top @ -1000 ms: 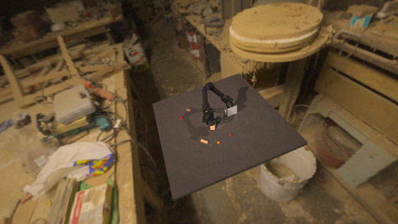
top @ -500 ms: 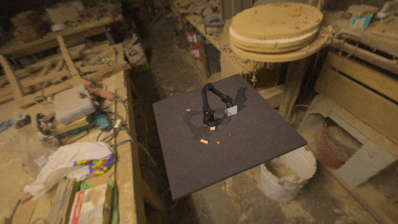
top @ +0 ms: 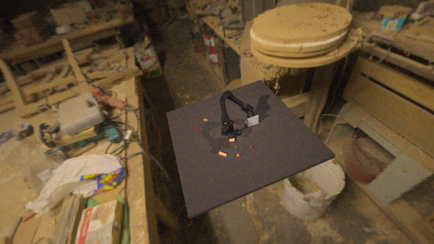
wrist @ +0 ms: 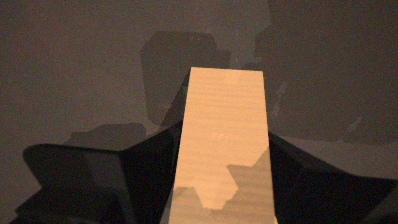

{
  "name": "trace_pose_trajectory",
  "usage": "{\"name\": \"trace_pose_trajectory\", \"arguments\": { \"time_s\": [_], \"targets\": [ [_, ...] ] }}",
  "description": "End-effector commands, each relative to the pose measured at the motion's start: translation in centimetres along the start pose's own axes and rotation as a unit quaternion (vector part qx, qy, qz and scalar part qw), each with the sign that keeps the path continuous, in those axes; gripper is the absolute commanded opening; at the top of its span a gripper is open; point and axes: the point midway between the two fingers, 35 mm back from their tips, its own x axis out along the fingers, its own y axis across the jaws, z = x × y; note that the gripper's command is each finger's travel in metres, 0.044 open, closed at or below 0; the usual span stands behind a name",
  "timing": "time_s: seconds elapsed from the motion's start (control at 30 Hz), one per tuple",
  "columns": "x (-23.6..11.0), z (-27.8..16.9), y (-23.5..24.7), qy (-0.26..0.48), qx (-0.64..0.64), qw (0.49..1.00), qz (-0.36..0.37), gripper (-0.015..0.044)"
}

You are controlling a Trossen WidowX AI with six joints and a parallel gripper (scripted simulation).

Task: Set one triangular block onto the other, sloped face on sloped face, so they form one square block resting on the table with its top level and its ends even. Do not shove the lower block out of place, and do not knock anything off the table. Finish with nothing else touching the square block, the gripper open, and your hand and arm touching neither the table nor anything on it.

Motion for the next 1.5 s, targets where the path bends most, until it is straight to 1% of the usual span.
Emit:
{"name": "trace_pose_trajectory", "arguments": {
  "time_s": [0.0, 0.03, 0.17, 0.27, 0.43, 0.9, 1.13, 1.47],
  "targets": [
    [0.0, 0.0, 0.0, 0.001, -0.003, 1.0, -0.001, 0.019],
    [0.0, 0.0, 0.0, 0.001, -0.003, 1.0, -0.001, 0.0183],
    [0.0, 0.0, 0.0, 0.001, -0.003, 1.0, -0.001, 0.0078],
    [-0.9, 0.0, 0.0, 0.0, -0.002, 1.0, -0.001, 0.0],
    [-3.0, 0.0, 0.0, -0.001, 0.0, 1.0, 0.0, 0.0],
    [-2.8, 0.1, -0.1, -0.001, -0.03, 1.0, -0.003, 0.0],
    [-2.8, 0.1, -0.1, -0.001, -0.123, 0.992, -0.003, 0.0],
    [-2.8, 0.1, -0.1, -0.001, -0.272, 0.962, -0.002, 0.0]
  ]
}}
